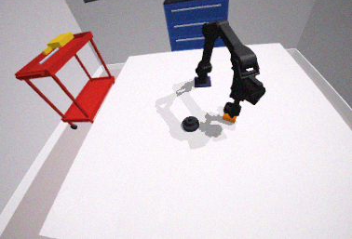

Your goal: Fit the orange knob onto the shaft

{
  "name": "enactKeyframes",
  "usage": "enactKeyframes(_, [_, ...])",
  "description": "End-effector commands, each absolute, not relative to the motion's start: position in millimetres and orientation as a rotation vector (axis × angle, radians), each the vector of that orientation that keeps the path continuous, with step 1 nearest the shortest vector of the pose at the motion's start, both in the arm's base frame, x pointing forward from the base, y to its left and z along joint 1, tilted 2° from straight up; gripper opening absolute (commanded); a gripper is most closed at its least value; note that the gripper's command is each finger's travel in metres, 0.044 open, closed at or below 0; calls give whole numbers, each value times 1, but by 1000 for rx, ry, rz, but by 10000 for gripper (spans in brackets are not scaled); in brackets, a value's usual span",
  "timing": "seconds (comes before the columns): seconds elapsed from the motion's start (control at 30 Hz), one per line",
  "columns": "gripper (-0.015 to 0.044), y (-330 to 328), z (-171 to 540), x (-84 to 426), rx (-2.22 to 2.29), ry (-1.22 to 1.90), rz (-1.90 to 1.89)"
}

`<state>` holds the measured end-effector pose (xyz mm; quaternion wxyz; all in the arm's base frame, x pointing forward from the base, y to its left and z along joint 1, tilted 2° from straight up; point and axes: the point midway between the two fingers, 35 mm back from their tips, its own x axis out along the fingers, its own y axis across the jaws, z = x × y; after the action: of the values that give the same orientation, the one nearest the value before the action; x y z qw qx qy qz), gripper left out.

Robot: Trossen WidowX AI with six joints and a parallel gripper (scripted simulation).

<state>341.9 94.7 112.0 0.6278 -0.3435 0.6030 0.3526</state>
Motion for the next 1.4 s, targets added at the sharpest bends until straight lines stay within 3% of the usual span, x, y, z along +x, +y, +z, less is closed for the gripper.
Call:
enactKeyframes(0.0, [440,95,97,340,-791,1385,821])
enactKeyframes(1.2, [440,97,42,340,-791,1386,821])
enactKeyframes(1.37, [309,97,42,340,-791,1386,821])
